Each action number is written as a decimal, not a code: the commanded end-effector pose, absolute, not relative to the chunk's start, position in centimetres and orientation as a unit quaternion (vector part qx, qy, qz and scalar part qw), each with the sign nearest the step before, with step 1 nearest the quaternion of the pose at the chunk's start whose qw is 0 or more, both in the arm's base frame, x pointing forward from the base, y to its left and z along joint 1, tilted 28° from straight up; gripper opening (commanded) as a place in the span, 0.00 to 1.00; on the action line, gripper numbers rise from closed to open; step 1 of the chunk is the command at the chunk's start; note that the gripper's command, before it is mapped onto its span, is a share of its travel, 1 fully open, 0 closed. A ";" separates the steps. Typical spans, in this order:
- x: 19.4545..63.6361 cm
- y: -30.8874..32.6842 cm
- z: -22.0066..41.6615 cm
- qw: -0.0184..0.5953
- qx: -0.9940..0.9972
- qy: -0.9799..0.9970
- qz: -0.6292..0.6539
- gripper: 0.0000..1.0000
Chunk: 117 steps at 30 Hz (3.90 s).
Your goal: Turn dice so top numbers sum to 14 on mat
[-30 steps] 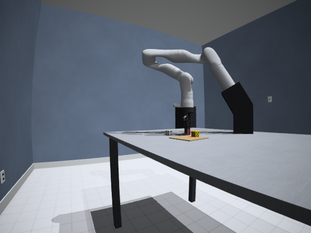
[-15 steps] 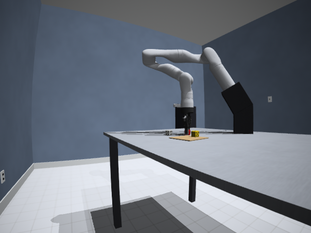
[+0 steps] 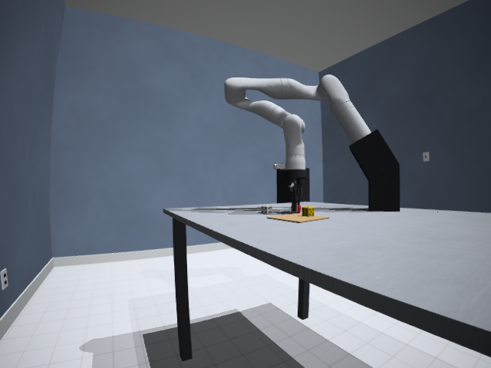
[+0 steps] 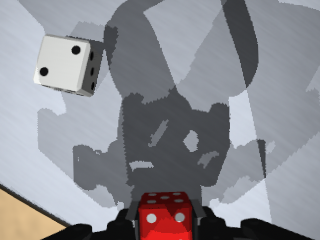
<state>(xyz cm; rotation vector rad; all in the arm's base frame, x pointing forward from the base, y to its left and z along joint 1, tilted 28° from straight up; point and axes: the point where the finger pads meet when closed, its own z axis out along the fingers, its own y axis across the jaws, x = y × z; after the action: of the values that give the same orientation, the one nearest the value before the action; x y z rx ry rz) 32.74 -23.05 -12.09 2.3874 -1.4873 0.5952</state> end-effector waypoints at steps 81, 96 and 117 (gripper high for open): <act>32.8 -17.6 -4.5 0.164 0.876 -0.413 0.186 0.26; 35.7 -15.0 -6.2 0.203 0.931 -0.264 0.151 0.26; 40.7 -7.9 -9.3 0.242 0.966 0.028 0.082 0.26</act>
<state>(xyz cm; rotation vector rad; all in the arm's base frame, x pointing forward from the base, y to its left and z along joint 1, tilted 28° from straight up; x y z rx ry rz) 40.06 -9.54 -8.62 2.6436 -0.0277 0.2665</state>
